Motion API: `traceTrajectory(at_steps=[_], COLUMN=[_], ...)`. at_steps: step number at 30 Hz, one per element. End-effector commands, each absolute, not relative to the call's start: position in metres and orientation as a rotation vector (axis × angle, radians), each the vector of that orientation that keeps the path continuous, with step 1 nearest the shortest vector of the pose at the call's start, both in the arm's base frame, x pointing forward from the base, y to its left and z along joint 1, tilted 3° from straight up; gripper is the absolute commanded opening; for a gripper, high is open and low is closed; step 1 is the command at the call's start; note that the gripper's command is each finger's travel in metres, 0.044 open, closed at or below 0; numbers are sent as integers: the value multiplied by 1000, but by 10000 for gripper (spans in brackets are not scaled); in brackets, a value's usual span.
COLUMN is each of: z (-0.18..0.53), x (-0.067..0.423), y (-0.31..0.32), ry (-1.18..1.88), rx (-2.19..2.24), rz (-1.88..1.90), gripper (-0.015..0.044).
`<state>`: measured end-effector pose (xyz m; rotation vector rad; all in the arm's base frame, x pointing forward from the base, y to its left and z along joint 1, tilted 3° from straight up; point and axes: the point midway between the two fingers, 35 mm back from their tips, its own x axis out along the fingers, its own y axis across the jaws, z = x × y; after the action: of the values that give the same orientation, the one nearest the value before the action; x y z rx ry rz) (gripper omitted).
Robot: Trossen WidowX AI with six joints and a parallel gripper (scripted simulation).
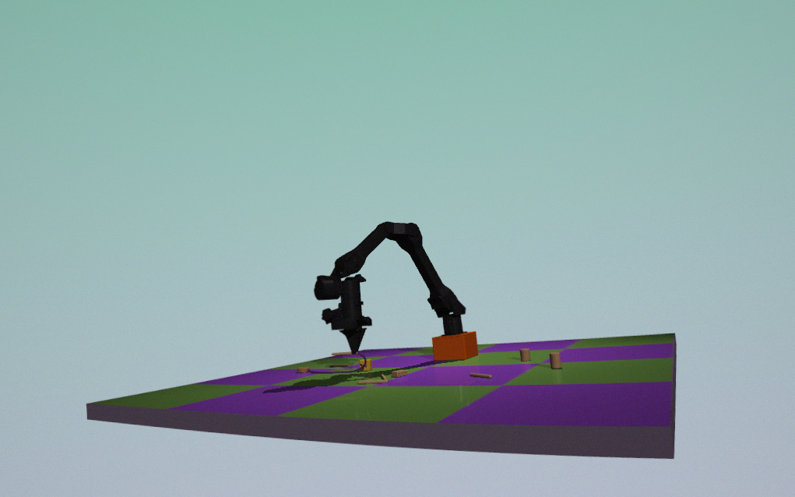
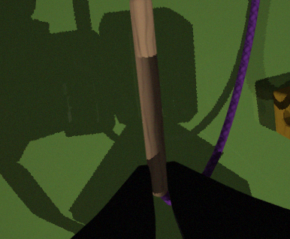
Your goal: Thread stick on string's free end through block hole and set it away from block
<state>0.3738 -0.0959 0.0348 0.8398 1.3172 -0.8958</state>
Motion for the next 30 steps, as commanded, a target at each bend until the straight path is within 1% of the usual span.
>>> traceTrajectory(at_steps=[1,16,30], z=[34,35,35], x=[375,382,388], y=[-98,-110,-121], ry=[1273,1011,677], rx=[945,1360,1726], rz=[-991,-1375,-1705], gripper=[0,0,0])
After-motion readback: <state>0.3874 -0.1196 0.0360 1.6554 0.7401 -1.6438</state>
